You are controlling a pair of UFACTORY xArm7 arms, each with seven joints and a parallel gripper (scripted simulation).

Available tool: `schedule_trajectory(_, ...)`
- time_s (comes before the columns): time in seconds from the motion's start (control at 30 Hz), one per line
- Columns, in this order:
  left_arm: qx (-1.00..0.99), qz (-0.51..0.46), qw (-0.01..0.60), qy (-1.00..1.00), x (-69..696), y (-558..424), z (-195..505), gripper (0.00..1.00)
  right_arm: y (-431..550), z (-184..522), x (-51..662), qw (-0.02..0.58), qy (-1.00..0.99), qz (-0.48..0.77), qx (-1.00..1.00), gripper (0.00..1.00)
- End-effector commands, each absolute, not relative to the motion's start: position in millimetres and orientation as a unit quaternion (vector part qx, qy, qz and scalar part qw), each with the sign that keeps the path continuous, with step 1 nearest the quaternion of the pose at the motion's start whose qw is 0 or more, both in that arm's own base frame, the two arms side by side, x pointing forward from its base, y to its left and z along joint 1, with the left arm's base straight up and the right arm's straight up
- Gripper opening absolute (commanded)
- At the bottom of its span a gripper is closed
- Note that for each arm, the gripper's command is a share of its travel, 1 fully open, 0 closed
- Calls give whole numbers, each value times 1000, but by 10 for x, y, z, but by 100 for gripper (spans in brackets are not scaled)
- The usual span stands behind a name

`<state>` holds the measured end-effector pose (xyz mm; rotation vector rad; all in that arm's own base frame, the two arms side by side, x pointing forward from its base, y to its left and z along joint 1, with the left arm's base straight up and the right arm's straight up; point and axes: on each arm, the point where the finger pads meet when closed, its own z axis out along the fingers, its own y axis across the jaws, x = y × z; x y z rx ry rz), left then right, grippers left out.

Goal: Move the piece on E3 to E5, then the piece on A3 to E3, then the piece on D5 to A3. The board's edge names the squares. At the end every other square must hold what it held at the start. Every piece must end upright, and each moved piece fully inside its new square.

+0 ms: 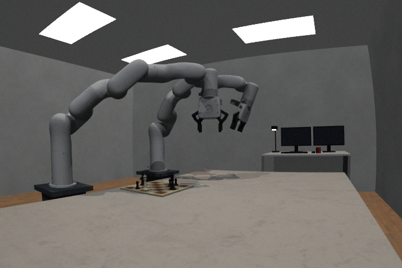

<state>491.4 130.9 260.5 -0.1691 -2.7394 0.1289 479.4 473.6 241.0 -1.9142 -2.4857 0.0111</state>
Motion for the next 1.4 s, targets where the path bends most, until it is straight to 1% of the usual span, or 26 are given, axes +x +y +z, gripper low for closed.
schedule_trajectory(0.0,-60,45,193,-978,4921,1311,2626,100,4741,2438,4798,2,-792,1,-610,100)
schedule_trajectory(1.37,-76,53,187,-978,4866,1451,2634,100,4741,2438,4798,2,-792,1,-610,100)
